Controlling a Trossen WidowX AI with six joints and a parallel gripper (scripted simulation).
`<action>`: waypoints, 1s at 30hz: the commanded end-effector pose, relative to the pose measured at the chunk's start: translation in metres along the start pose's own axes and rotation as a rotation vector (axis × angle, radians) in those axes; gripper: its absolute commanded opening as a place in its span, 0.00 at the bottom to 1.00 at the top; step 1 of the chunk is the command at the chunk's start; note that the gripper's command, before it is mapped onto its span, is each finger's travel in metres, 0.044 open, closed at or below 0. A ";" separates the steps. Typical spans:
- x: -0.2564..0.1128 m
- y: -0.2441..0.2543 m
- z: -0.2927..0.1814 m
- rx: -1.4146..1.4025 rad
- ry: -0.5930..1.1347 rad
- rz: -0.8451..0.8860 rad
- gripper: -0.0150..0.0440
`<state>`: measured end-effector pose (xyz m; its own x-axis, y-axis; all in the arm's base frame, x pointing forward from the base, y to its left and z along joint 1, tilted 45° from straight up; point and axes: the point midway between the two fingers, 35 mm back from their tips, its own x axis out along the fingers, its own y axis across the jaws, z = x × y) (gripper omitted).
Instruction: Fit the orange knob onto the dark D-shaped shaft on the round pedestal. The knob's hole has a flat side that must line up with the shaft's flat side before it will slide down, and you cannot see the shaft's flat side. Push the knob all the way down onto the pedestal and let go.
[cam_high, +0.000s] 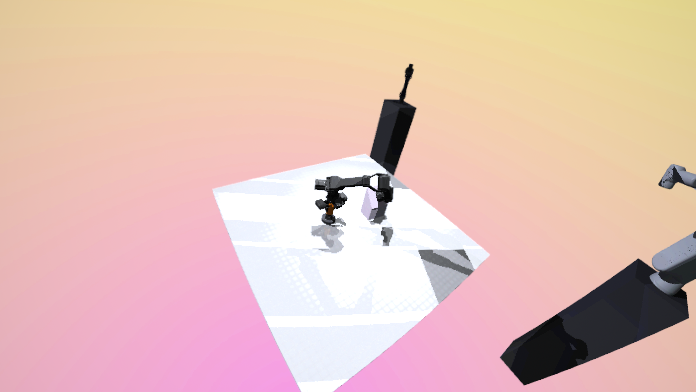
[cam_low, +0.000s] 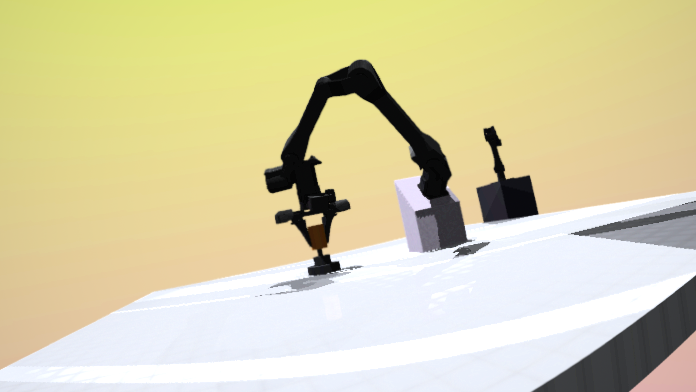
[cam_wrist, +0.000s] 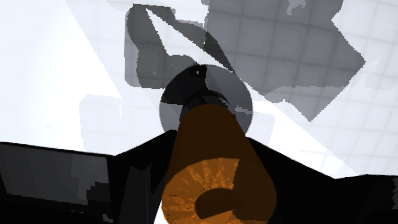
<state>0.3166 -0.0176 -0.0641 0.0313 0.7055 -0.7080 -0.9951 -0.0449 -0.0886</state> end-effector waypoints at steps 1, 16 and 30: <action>0.000 -0.002 0.000 0.000 -0.001 -0.005 0.25; -0.006 -0.006 -0.003 -0.210 0.000 -0.005 0.25; -0.002 -0.005 -0.003 -0.210 -0.001 -0.005 0.25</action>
<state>0.3214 -0.0213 -0.0633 0.0344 0.7060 -0.7074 -0.9550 -0.1854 -0.2314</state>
